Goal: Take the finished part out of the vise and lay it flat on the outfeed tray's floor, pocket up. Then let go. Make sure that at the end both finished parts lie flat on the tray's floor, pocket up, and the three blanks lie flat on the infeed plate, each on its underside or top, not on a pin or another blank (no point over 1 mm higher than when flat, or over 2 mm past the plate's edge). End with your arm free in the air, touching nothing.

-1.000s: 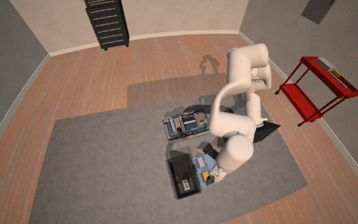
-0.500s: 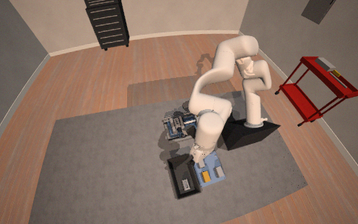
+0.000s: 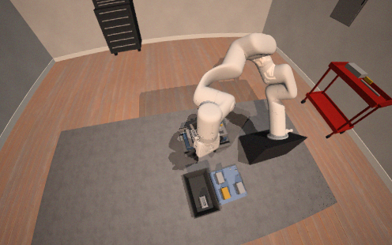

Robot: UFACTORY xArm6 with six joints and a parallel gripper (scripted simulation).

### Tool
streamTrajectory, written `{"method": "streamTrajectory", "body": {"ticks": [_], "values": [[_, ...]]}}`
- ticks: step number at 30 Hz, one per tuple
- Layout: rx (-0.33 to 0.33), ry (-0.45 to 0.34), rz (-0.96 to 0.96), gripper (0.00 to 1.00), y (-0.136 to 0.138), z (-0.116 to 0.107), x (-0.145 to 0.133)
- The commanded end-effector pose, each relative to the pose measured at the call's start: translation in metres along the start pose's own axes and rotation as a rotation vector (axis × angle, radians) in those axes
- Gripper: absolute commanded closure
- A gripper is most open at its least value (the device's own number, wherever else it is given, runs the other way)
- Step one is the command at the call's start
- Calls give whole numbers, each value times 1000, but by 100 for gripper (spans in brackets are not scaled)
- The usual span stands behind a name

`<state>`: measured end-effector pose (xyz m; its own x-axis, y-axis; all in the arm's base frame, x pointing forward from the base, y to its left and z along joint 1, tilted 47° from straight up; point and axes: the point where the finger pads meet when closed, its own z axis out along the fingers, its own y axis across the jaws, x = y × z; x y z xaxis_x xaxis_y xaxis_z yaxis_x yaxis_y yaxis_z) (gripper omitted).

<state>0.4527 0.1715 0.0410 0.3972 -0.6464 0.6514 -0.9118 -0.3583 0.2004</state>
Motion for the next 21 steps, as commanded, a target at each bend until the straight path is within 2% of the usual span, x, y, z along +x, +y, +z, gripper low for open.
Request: {"method": "streamTrajectory", "body": {"ticks": [1,11,13,14,21], "values": [[6,7,51,0,2,4,42],[2,31,140,0,18,16,111],[2,31,140,0,18,16,111],[0,39,166,0,25,20,131],[-6,60,225,0,42,30,174]]}}
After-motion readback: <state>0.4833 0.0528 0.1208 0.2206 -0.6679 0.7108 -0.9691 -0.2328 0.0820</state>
